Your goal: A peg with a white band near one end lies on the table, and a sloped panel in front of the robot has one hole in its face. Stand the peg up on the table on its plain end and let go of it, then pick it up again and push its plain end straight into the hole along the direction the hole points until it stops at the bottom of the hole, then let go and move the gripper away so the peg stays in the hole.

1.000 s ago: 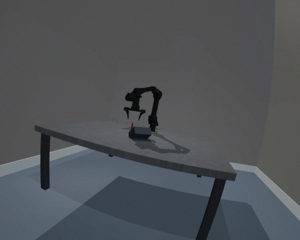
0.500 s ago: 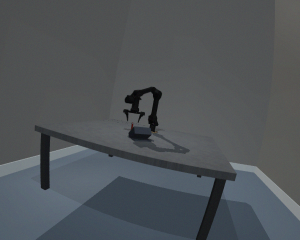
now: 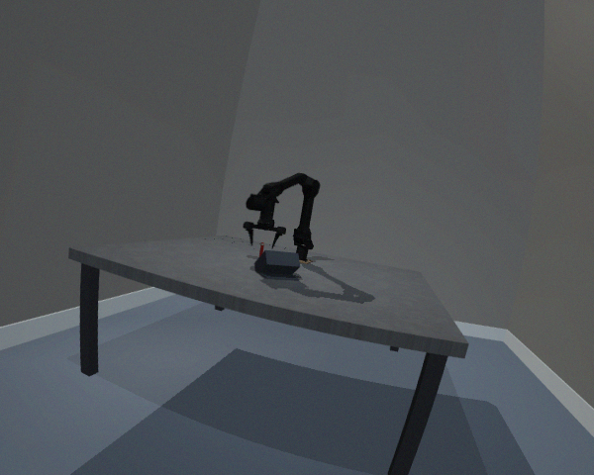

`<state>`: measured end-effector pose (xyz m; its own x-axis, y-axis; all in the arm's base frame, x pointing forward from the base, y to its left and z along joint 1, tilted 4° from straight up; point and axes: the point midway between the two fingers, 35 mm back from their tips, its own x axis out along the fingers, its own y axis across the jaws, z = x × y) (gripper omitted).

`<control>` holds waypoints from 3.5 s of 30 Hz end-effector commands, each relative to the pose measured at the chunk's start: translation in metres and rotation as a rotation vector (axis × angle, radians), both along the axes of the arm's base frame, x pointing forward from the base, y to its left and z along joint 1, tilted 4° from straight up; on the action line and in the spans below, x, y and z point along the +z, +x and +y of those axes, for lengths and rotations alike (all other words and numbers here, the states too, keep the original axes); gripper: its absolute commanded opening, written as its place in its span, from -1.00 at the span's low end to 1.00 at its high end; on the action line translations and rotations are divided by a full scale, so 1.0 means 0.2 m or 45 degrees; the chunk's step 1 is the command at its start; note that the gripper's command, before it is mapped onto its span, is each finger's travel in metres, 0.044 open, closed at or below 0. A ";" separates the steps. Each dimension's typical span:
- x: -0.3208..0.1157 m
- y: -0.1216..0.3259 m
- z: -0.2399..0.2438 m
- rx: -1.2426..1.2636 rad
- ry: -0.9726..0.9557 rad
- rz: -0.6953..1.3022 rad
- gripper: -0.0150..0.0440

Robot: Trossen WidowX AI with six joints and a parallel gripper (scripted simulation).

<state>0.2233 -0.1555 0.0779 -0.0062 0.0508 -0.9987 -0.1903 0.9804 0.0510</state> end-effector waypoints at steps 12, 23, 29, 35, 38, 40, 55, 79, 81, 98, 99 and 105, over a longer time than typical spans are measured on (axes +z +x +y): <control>-0.12 -0.01 0.01 -0.004 -0.005 0.004 1.00; -0.10 -0.01 0.01 0.000 0.001 0.002 0.11; -0.10 -0.01 0.01 0.000 0.001 0.002 -0.42; -0.10 -0.01 0.01 0.000 0.001 0.002 -0.49; -0.09 -0.01 0.01 0.000 0.001 0.002 -0.49; -0.07 0.00 0.01 0.000 0.001 0.002 -0.49; 0.19 0.01 -0.01 -0.003 -0.003 0.003 -0.49; 0.31 0.19 0.03 0.155 0.062 -0.172 -0.49; 0.31 0.22 0.04 0.182 0.072 -0.201 -0.49; 0.36 0.45 0.12 0.418 0.146 -0.451 -0.49; 0.37 0.46 0.12 0.432 0.150 -0.466 -0.49; 0.39 0.54 0.16 0.520 0.171 -0.556 -0.49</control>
